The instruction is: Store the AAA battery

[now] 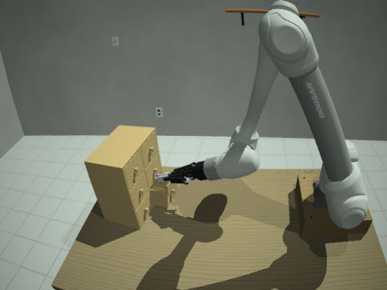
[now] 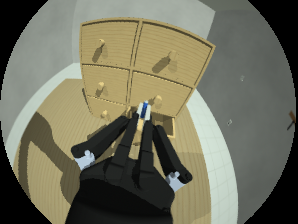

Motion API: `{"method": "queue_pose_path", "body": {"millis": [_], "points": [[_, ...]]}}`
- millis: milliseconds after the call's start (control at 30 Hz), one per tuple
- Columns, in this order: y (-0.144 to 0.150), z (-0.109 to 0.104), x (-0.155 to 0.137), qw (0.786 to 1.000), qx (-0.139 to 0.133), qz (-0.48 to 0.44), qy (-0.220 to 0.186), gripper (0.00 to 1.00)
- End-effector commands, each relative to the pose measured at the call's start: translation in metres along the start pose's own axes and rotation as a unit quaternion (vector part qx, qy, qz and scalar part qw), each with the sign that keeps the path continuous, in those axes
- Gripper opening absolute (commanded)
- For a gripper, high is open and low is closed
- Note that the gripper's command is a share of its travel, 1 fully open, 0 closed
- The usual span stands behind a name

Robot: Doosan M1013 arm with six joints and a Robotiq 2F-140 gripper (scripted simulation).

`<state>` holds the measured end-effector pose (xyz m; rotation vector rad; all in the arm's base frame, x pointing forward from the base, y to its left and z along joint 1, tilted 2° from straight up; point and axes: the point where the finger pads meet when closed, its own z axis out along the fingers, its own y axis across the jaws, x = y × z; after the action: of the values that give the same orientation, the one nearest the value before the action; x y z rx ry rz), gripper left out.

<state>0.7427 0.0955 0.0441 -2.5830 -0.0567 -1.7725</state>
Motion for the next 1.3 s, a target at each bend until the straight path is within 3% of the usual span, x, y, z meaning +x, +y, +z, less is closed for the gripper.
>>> {"method": "queue_pose_path", "body": {"millis": [0,500,533,1267], "points": [[-0.0004,0.0022,-0.0015,1.0,0.001,-0.006,-0.002,0.03],[-0.0004,0.0022,-0.0015,1.0,0.001,-0.006,-0.002,0.15],[-0.0004,0.0022,-0.0015,1.0,0.001,-0.006,-0.002,1.0],[-0.0003,-0.0059,-0.0039,1.0,0.001,-0.006,-0.002,1.0]]}}
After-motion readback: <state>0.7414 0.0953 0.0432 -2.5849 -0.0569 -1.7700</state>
